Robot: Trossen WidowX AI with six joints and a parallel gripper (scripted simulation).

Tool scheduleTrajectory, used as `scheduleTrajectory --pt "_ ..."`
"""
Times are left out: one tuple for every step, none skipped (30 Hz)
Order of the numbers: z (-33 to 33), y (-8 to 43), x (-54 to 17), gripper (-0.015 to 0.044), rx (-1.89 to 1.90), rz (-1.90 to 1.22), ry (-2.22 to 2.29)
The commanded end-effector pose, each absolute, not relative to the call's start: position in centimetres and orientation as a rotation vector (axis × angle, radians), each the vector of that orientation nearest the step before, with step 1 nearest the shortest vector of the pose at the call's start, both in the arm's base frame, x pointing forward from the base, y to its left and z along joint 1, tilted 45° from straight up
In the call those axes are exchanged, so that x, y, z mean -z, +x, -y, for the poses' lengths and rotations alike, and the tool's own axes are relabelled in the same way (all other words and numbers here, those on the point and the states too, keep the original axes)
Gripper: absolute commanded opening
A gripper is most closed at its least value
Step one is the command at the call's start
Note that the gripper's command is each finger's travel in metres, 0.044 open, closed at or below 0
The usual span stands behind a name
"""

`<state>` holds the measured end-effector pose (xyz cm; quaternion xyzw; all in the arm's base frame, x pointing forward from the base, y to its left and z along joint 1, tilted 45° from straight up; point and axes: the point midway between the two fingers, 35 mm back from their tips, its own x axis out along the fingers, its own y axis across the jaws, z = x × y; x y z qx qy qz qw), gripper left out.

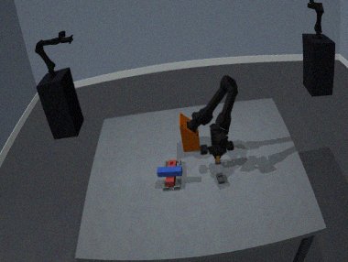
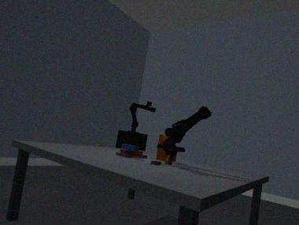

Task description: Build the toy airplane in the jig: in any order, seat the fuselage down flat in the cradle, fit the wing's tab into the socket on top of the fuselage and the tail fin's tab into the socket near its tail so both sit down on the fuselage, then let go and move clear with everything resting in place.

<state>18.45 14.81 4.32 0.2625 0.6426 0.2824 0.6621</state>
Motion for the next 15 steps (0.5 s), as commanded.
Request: scheduleTrajectory --pt "-14.7 18.5 -4.3 0.0 -0.632 -1.466 0.591" --pt "-14.7 18.5 -4.4 0.0 -0.631 -1.473 0.589" --pt "-14.6 18.6 -4.4 0.0 -0.629 -1.482 0.587" --pt "-14.6 18.6 -4.5 0.0 -0.628 -1.491 0.585" --pt "-14.5 18.7 -4.5 0.0 -0.627 -1.501 0.583" --pt "-14.5 18.7 -4.6 0.0 -0.626 -1.51 0.58" --pt "-14.4 18.7 -4.6 0.0 -0.625 -1.52 0.579" --pt "-14.2 18.9 -4.7 0.0 -0.623 -1.51 0.577" --pt "-14.0 19.1 -4.8 0.0 -0.621 -1.499 0.576" --pt "-13.8 19.4 -4.9 0.0 -0.619 -1.489 0.574" --pt "-13.6 19.6 -5.1 0.0 -0.616 -1.479 0.573" --pt "-13.4 19.8 -5.2 0.0 -0.614 -1.468 0.571" --pt "-13.2 19.9 -5.3 0.0 -0.612 -1.462 0.57" --pt "-13.1 20.0 -5.3 0.0 -0.611 -1.46 0.569" --pt "-13.0 20.0 -5.4 0.0 -0.611 -1.46 0.568"
